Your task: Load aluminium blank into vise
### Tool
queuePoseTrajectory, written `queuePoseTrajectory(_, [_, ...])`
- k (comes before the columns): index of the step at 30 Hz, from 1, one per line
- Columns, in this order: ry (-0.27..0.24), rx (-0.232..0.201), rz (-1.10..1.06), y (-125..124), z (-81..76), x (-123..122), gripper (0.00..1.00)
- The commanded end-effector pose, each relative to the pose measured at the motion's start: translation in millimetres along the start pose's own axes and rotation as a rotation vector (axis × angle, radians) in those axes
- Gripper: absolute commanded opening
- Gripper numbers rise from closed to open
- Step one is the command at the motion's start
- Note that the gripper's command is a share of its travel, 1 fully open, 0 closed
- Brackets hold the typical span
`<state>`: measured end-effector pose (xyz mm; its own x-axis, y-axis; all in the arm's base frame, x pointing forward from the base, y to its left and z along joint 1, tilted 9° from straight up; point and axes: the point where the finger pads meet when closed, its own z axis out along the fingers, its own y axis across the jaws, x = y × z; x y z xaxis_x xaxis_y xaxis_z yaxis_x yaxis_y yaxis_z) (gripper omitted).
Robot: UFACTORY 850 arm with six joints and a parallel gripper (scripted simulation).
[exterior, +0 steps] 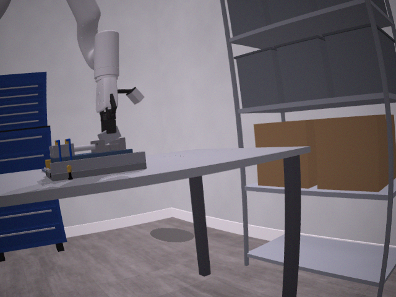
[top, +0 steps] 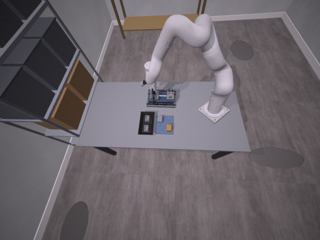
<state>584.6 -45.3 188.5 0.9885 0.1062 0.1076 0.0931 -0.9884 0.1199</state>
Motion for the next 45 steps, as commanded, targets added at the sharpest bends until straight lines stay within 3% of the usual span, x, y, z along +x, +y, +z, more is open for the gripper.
queuePoseTrajectory(1, [0.003, 0.000, 0.000, 0.3, -3.2, 1.2, 0.00])
queuePoseTrajectory(28, [0.003, 0.000, 0.000, 0.2, -42.3, 1.0, 0.00])
queuePoseTrajectory(45, [0.003, 0.000, -0.015, -3.1, -46.8, 0.3, 0.00])
